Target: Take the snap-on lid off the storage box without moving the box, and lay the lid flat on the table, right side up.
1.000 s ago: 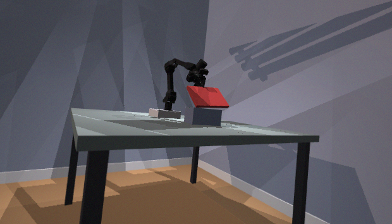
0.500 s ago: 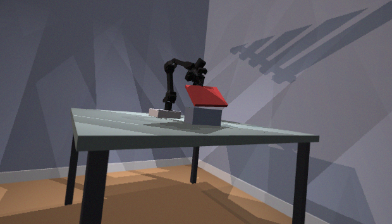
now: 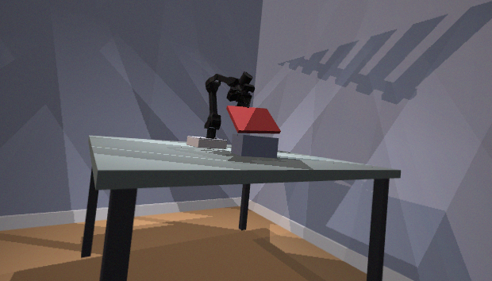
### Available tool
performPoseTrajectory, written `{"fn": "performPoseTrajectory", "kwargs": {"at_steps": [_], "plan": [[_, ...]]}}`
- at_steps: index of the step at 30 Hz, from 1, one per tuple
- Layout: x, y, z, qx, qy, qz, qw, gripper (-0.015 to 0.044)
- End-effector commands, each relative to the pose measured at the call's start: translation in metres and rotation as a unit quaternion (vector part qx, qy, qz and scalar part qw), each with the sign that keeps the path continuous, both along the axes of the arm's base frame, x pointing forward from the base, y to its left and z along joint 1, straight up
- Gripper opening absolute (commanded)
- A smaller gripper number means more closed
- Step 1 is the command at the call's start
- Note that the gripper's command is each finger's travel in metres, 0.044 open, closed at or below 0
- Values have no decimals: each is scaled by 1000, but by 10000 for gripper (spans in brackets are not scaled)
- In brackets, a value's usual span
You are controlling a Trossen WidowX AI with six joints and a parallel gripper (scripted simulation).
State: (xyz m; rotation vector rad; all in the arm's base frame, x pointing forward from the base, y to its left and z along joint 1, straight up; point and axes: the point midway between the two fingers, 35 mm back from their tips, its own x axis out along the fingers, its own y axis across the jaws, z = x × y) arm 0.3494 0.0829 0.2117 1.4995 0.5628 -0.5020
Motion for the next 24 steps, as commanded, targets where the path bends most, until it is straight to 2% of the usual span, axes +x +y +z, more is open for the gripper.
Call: {"fn": "performPoseTrajectory", "kwargs": {"at_steps": [1,24], "plan": [[0,-7,2,1,-5,1,1000,0],[-3,-53,2,-2,-5,1,1000,0]]}}
